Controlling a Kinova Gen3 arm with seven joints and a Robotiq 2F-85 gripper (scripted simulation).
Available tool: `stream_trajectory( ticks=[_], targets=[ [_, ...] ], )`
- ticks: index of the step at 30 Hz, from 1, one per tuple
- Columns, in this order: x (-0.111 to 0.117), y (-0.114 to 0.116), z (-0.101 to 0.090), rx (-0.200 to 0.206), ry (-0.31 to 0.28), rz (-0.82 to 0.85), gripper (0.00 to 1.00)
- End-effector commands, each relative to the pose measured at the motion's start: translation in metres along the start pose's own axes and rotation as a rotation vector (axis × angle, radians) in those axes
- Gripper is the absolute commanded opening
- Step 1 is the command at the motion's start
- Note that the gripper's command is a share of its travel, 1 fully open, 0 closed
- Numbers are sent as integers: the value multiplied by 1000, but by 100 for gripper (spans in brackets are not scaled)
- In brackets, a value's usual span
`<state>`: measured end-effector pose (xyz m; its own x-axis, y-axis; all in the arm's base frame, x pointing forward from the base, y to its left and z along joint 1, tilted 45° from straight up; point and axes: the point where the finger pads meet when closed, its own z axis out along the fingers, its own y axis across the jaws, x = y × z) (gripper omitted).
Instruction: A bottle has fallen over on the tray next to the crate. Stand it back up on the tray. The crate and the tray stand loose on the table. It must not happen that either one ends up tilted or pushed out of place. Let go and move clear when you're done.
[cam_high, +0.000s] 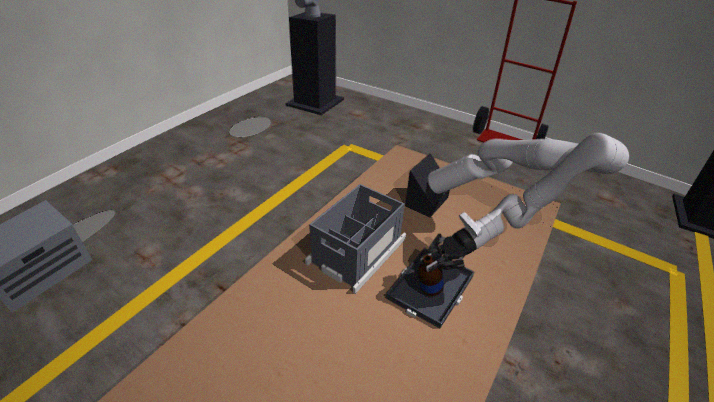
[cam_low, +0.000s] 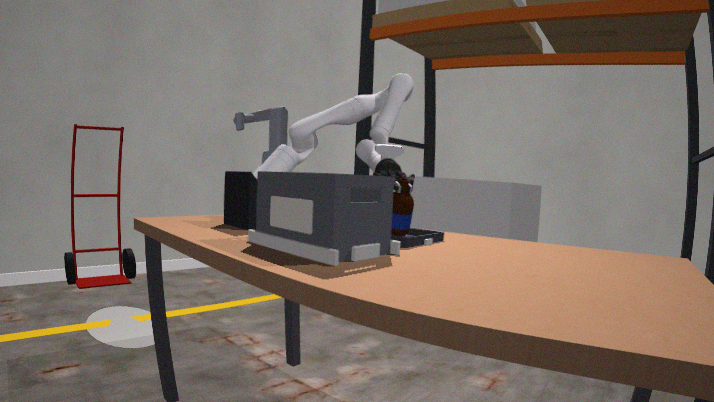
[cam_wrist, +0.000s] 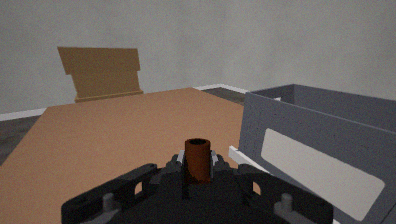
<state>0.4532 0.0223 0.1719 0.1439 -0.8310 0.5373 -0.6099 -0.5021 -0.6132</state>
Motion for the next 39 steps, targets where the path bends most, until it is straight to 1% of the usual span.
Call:
stream_trajectory(
  ticks=[1,13,39],
  targets=[
    [-2,1,1,-2,-1,-2,0],
    [-5,1,2,-2,-1,-2,0],
    [-6,1,2,-2,-1,-2,0]
  ],
)
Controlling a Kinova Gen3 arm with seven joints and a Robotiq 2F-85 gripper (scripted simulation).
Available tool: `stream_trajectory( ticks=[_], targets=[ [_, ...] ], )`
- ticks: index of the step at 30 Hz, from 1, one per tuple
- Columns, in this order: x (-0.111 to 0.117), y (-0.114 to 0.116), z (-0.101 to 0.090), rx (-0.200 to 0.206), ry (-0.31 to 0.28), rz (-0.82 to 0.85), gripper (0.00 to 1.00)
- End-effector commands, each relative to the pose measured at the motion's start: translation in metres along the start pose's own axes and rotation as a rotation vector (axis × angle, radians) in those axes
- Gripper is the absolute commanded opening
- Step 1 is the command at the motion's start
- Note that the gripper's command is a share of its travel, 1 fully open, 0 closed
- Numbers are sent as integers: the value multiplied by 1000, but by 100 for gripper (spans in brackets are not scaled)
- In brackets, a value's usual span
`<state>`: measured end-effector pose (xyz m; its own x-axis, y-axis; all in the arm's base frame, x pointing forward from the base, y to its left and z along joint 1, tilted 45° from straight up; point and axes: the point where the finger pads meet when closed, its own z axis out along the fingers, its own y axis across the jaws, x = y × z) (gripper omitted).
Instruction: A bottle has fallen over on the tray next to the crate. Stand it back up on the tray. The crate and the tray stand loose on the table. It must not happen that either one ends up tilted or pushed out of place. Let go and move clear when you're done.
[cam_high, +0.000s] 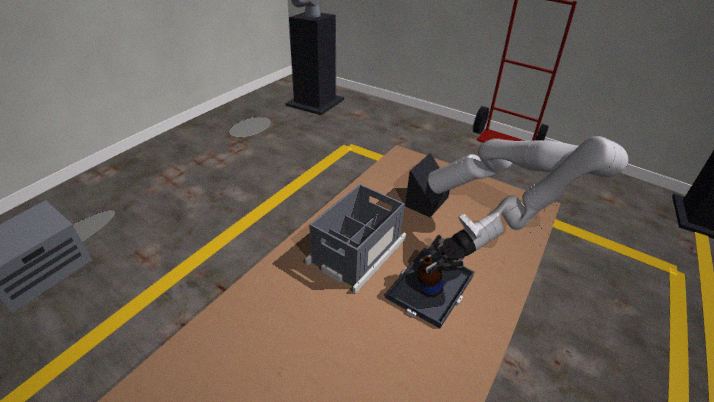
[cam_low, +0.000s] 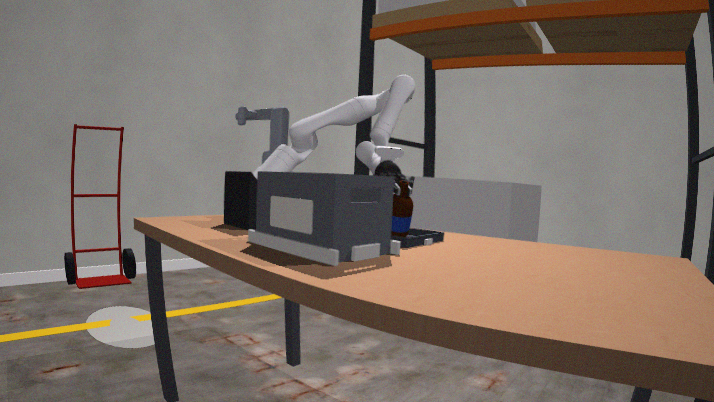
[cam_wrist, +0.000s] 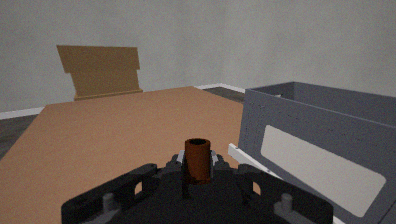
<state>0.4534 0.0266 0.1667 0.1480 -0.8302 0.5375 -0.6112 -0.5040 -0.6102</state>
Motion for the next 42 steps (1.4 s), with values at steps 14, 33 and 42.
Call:
stream_trajectory(
  ticks=[14,33,42],
  targets=[
    [1,0,0,0,2,1,0],
    [1,0,0,0,2,1,100],
    [1,0,0,0,2,1,100]
  ],
)
